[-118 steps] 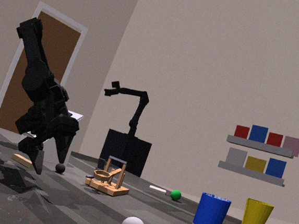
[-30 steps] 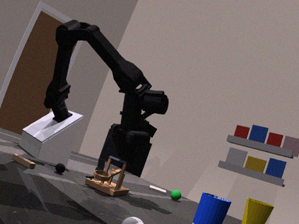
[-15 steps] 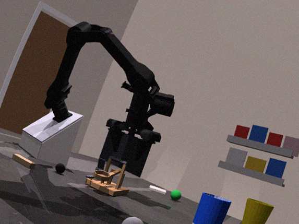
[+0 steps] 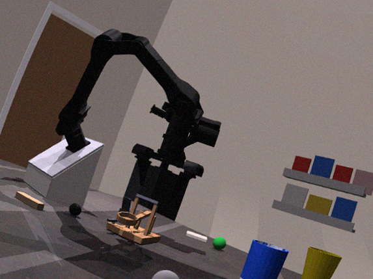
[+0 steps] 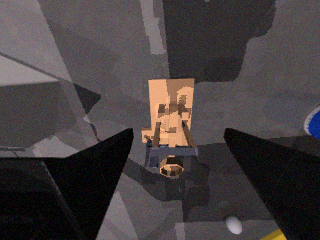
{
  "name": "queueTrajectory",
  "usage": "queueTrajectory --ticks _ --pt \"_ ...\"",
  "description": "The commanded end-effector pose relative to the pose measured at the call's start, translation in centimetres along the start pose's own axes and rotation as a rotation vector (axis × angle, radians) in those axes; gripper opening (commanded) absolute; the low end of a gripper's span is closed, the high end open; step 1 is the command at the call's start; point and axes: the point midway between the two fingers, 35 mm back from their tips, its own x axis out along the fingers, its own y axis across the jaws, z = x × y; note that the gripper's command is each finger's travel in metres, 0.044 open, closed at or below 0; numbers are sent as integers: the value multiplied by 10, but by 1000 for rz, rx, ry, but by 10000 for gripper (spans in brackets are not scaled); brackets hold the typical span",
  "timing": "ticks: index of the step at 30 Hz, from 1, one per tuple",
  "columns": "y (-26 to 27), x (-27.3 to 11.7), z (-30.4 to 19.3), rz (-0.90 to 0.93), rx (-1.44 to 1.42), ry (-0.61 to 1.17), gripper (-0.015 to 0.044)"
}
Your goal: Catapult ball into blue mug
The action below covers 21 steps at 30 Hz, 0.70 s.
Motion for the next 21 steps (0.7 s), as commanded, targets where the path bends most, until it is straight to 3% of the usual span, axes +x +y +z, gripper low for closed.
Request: queueTrajectory --ticks 1,4,21 --pt "-1 23 0 1 -11 6 440" --pt "0 46 0 2 -11 7 440" --pt "-1 65 0 2 -11 7 440"
